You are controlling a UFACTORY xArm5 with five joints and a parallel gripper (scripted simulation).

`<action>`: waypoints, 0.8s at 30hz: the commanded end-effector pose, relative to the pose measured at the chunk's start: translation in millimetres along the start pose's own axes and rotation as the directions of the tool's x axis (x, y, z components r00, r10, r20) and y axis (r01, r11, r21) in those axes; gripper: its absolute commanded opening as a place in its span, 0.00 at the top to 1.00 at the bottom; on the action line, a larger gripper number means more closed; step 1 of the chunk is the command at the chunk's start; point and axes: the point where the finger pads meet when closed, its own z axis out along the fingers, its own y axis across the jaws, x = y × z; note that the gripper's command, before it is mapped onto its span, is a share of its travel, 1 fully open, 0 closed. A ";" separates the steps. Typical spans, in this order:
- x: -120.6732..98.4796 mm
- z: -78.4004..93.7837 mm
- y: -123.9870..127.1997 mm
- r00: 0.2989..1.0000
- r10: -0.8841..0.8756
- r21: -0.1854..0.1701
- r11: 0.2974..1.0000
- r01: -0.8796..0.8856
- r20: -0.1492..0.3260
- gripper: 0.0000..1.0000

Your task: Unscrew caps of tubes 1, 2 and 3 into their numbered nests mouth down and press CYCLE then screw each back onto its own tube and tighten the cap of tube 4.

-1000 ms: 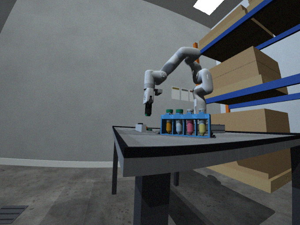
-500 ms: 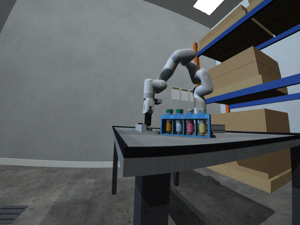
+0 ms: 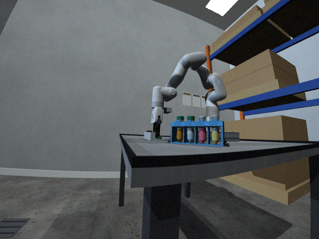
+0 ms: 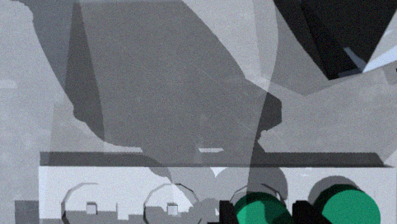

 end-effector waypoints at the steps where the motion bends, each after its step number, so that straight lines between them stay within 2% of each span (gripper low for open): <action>1: -1.2 -0.7 0.0 1.000 0.000 -0.017 1.000 0.000 0.003 1.00; 24: 0.5 1.4 0.1 1.000 0.000 -0.017 1.000 0.000 0.003 1.00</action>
